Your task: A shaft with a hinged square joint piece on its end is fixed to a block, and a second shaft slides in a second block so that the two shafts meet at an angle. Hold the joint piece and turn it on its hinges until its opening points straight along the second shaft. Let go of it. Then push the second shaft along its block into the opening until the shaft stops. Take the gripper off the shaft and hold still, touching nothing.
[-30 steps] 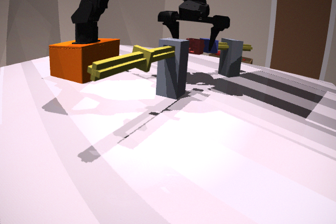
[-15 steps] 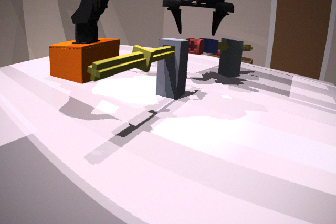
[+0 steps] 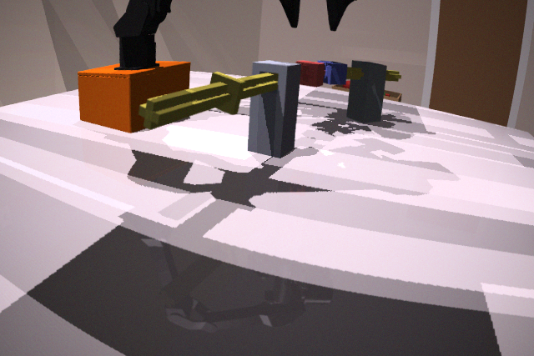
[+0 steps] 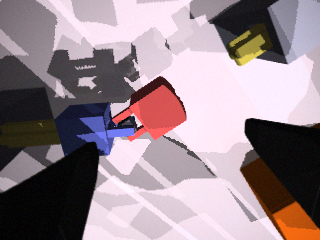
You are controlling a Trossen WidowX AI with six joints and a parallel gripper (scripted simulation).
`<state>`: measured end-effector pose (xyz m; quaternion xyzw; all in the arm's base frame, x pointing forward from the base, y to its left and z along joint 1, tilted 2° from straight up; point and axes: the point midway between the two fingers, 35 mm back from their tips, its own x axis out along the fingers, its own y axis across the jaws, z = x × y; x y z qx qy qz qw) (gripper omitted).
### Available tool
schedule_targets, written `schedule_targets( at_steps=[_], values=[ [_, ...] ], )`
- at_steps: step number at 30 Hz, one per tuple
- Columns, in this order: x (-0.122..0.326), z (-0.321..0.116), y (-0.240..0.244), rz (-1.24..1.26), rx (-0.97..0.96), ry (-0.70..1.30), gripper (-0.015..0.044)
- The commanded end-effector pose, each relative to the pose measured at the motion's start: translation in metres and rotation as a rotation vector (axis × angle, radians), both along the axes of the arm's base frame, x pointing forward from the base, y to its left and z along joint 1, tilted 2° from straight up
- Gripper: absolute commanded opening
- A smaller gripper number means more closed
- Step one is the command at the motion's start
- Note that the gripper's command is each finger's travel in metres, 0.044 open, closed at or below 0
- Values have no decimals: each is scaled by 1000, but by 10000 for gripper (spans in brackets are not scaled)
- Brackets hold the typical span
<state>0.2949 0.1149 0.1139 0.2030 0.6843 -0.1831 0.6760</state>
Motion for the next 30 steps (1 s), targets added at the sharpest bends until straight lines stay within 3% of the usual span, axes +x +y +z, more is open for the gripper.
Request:
schedule_targets(
  at_steps=[1,11,22,30],
  values=[
    [-1,17,1,154,-13,-15,440],
    [-7,46,0,475,-41,-14,440],
    [-8,44,0,462,-38,-9,440],
    [8,31,-41,239,-41,-10,230]
  ],
)
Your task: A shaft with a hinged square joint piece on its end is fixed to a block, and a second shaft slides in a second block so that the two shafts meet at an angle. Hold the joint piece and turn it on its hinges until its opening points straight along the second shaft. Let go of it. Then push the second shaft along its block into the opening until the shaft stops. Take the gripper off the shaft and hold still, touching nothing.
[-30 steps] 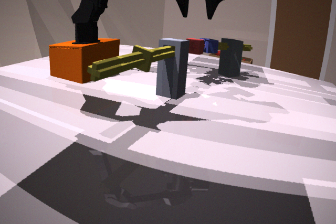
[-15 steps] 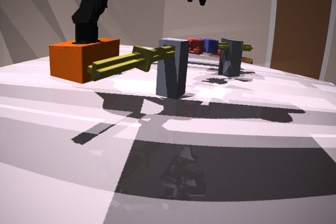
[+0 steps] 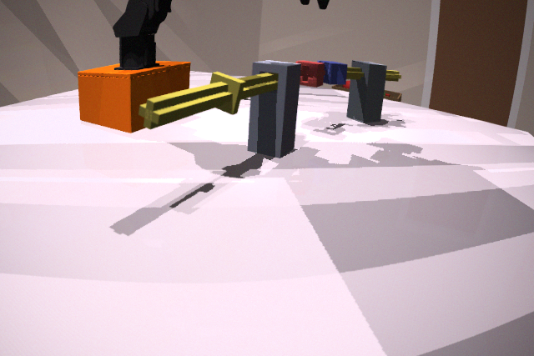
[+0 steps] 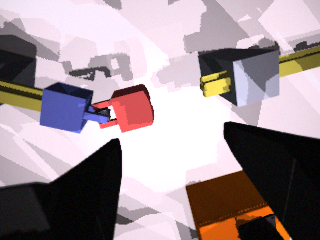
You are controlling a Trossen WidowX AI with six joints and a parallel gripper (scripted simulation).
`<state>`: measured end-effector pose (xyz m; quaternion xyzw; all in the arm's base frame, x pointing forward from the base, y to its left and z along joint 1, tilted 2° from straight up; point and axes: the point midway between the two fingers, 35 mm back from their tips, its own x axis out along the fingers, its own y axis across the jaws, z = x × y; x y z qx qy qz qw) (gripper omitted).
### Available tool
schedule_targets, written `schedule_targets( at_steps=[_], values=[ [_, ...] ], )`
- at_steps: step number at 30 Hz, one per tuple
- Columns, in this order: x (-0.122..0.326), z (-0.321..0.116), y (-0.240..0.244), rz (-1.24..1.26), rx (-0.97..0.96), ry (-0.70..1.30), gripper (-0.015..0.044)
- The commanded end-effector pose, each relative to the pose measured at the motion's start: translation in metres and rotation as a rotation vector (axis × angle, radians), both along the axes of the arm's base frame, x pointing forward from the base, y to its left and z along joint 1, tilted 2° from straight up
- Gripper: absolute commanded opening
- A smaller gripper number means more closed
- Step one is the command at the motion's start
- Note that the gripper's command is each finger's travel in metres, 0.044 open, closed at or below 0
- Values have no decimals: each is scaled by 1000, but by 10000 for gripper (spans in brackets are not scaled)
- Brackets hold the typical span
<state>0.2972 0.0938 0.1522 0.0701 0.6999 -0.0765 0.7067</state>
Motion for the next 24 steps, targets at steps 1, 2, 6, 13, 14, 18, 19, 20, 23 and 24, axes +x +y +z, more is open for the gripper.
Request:
schedule_targets(
  at_steps=[1,2,6,13,14,18,19,20,23,24],
  values=[
    [8,-9,-26,-141,-1,3,204],
    [9,-11,-33,-176,-1,2,177],
    [14,-18,-60,-314,-2,-2,72],
    [17,-31,-108,-556,-4,-8,0],
    [17,-33,-114,-590,-4,-9,0],
    [15,-40,-141,-725,-5,-13,0],
    [14,-42,-148,-758,-5,-14,0],
    [12,-44,-155,-791,-6,-15,0],
    [8,-49,-174,-891,-7,-18,0],
    [6,-51,-180,-924,-7,-19,0]
  ],
)
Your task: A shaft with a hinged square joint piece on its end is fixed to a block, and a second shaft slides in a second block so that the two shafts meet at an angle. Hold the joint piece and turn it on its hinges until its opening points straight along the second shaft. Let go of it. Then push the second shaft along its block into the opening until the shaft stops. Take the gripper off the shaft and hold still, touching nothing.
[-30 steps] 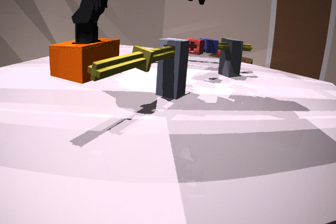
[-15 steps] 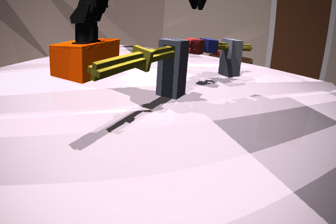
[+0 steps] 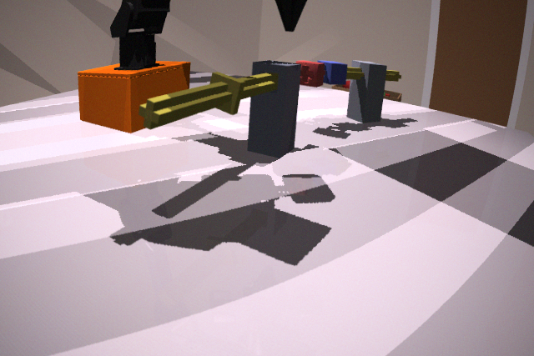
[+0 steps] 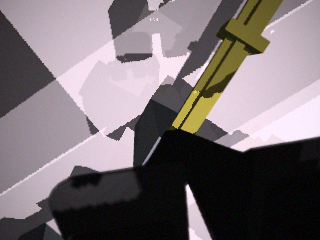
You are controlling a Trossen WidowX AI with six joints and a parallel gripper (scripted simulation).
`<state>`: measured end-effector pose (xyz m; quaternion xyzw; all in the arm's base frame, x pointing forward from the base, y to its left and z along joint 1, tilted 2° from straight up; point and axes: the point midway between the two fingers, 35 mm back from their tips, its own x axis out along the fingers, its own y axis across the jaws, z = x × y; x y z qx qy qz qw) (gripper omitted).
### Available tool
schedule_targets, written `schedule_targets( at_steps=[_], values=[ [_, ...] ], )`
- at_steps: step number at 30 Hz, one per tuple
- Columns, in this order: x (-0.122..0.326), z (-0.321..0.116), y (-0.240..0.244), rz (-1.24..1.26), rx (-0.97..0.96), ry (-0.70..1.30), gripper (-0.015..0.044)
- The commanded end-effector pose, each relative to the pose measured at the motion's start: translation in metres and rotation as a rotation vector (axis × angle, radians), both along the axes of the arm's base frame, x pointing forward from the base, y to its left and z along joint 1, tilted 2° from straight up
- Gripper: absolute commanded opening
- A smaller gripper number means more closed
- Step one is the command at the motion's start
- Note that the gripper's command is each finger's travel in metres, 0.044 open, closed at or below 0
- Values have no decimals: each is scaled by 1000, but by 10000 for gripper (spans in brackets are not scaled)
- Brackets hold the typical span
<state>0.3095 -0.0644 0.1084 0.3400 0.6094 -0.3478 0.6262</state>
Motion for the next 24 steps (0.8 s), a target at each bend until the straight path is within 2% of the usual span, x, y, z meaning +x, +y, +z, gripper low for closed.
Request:
schedule_targets(
  at_steps=[1,15,24],
  values=[
    [-8,-9,-28,-149,-5,1,0],
    [-48,-34,-109,-606,-12,-7,0],
    [-50,-35,-112,-627,-12,-7,0]
  ],
)
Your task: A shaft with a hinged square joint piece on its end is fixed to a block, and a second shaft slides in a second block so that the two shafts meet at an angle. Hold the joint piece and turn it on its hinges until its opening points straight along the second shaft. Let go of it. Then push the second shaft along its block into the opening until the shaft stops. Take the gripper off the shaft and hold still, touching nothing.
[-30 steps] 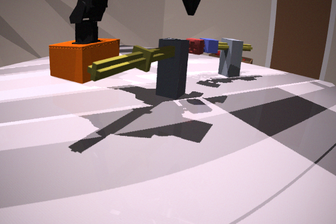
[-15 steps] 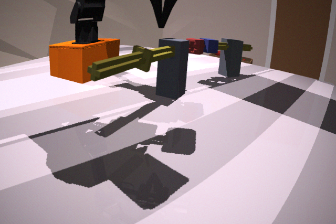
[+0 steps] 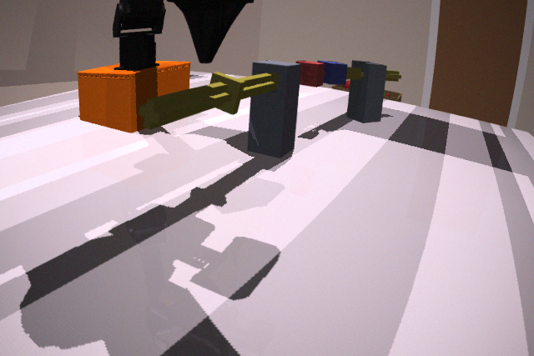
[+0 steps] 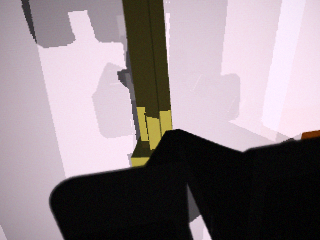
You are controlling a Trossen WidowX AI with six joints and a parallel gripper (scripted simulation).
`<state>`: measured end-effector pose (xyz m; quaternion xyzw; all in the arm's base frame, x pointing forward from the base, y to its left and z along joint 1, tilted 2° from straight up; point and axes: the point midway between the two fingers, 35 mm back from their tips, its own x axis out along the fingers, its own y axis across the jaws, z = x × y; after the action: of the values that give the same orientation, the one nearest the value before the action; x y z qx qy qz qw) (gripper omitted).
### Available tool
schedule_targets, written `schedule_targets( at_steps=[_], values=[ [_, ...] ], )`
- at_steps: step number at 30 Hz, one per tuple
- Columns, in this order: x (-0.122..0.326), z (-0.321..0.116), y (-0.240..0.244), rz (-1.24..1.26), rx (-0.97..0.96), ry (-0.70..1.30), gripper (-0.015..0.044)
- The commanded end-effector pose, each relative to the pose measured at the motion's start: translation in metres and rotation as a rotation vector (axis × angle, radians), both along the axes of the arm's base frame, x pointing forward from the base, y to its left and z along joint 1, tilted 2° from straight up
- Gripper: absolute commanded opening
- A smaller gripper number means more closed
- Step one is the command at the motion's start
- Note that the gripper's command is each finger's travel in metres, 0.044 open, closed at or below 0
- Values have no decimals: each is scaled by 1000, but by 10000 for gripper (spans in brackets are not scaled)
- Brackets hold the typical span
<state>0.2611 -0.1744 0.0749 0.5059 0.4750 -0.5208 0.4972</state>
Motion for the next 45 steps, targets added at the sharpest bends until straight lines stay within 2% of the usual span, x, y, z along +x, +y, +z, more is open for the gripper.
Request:
schedule_targets(
  at_steps=[1,20,45],
  values=[
    [-2,-3,-3,-18,-2,2,0],
    [-2,-31,-4,-18,-2,3,0],
    [-2,-33,-4,-15,-8,-1,0]
  ],
)
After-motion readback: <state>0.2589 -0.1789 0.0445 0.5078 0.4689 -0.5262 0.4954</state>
